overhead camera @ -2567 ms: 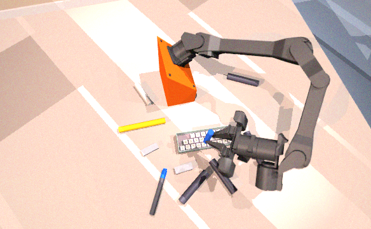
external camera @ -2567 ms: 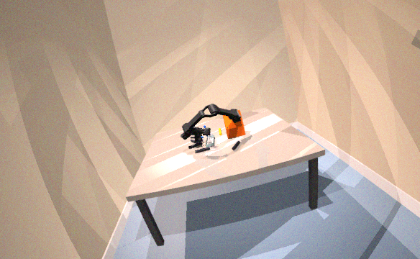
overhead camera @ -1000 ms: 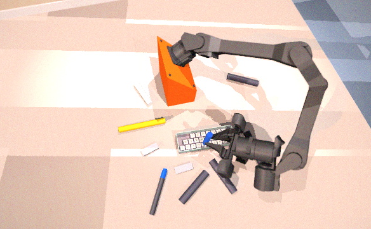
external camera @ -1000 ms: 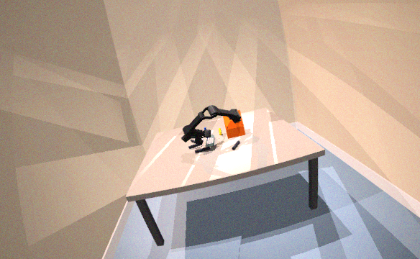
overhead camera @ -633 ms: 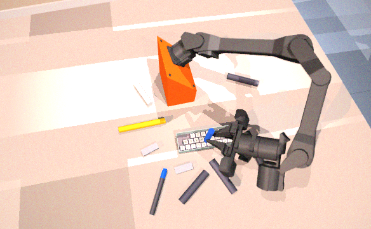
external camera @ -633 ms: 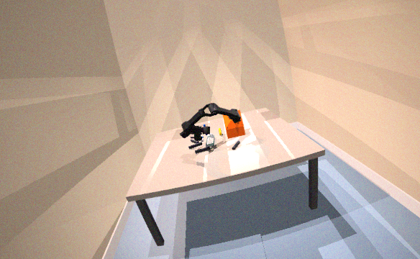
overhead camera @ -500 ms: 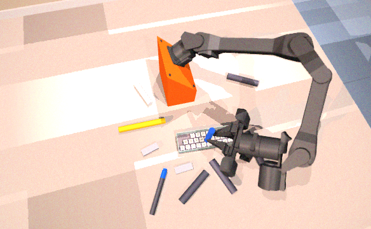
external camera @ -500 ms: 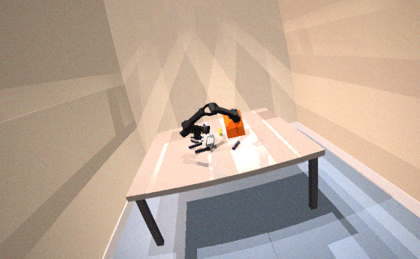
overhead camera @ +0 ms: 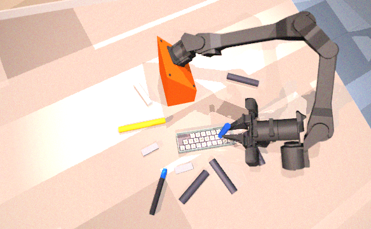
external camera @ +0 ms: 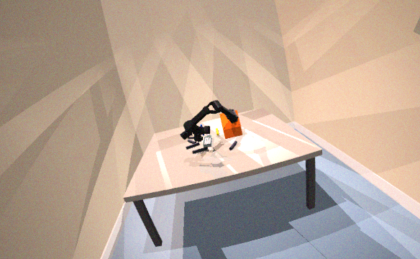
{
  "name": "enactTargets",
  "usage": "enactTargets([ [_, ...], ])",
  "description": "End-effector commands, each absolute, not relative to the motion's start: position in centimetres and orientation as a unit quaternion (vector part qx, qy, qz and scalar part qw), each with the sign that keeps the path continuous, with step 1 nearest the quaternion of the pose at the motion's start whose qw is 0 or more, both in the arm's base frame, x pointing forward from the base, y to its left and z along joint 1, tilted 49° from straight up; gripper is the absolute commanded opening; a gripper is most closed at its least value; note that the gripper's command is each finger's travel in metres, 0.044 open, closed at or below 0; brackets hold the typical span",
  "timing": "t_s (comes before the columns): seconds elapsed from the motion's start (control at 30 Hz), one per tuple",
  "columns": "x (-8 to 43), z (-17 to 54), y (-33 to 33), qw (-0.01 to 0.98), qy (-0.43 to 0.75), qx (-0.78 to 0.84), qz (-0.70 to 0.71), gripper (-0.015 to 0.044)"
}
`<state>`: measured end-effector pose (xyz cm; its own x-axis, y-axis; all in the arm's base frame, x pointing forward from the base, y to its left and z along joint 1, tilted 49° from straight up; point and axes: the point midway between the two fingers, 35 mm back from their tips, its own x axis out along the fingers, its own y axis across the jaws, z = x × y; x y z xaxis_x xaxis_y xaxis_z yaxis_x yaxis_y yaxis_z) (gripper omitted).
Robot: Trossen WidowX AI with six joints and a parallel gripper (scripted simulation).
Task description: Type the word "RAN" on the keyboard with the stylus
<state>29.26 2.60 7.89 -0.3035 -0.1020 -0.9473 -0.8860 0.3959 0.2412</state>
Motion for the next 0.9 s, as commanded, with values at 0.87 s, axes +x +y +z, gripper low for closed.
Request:
enactTargets([
  [0.87,27.9,11.3,5.9,0.492,0.612,-0.468,0.406,0.0000],
])
